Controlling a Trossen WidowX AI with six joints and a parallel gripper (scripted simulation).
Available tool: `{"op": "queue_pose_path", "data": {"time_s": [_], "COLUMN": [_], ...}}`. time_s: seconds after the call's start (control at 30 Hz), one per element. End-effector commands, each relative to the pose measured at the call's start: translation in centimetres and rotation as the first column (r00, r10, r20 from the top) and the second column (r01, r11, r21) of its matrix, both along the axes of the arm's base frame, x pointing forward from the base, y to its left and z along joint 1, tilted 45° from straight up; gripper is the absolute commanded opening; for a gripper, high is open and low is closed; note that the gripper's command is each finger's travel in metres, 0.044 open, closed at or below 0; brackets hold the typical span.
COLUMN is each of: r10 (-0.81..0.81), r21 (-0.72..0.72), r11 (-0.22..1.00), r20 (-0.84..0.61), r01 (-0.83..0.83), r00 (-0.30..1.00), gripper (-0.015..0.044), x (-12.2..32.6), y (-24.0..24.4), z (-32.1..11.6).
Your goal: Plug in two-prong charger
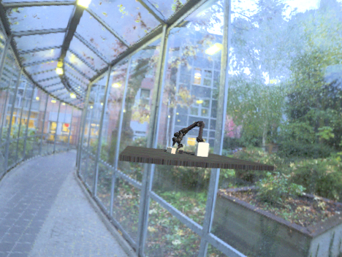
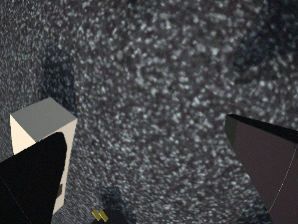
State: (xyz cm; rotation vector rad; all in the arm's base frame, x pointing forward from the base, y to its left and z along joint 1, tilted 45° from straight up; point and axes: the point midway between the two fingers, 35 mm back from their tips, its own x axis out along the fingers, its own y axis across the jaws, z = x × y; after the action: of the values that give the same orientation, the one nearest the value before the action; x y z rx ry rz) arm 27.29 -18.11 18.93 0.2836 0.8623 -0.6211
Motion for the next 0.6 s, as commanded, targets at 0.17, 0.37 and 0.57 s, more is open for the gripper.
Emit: {"op": "queue_pose_path", "data": {"time_s": [0.17, 0.37, 0.57], "r10": [-0.012, -0.016, -0.02], "r21": [0.044, 0.053, 0.05], "r11": [0.999, 0.998, 0.998], "r20": [-0.089, -0.15, -0.212], "r01": [0.016, 0.024, 0.031], "r00": [0.996, 0.988, 0.977], "gripper": [0.044, 0.044, 0.044], "x": [0.4, 0.5, 0.3], "y": [2.6, 4.2, 5.8], "z": [-2.7, -4.3, -5.7]}}
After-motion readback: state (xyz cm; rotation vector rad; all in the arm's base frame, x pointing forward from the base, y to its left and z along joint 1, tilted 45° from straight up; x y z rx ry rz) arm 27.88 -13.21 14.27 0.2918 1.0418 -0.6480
